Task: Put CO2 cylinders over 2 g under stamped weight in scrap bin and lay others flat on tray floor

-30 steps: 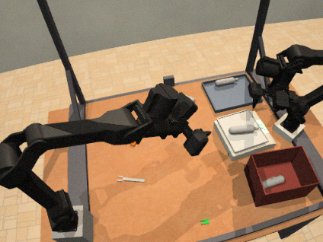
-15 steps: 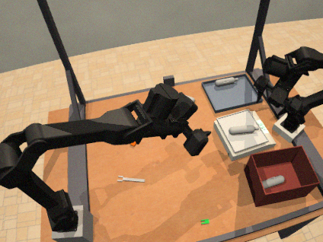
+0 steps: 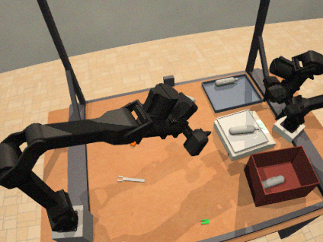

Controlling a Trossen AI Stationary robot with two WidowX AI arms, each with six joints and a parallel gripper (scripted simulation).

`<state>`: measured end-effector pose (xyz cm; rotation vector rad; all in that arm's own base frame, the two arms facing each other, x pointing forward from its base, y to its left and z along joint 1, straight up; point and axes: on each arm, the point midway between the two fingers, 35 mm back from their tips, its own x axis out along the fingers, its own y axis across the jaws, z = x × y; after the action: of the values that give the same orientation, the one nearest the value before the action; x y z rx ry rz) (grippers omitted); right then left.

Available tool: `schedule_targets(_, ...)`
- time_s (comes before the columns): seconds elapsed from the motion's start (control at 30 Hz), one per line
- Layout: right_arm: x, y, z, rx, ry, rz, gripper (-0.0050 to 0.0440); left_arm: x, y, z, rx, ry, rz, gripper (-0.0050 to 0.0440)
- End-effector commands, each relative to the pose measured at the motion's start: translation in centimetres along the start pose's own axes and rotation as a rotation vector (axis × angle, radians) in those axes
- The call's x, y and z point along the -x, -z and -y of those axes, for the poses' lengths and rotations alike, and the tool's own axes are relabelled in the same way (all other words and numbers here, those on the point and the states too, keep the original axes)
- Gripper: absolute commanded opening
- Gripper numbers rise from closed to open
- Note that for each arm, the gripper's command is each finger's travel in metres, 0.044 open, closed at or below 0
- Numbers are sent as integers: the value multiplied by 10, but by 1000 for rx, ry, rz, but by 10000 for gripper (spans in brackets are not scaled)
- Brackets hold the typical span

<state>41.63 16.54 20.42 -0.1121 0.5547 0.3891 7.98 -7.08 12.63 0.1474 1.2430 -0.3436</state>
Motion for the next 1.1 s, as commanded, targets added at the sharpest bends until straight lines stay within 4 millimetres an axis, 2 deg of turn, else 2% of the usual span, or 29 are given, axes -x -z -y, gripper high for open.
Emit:
schedule_targets(0.0,5,-10,0,0,1,27,440,-1,6,-1,-189,29,11,440)
schedule_targets(0.17,5,-10,0,0,1,27,440,-2,9,-2,-310,33,19,440)
schedule_targets(0.7,5,-10,0,0,1,27,440,-2,9,-2,-311,33,19,440)
schedule_targets(0.73,5,-10,0,0,1,27,440,-2,9,-2,-311,33,19,416)
schedule_targets(0.8,5,-10,0,0,1,27,440,-2,9,-2,-311,33,19,416)
schedule_targets(0.9,5,-10,0,0,1,27,440,-4,5,-1,-311,32,12,344)
schedule_targets(1.03,5,-10,0,0,1,27,440,-6,-16,2,-303,24,7,254)
schedule_targets(1.07,5,-10,0,0,1,27,440,-9,-24,2,-299,20,0,254)
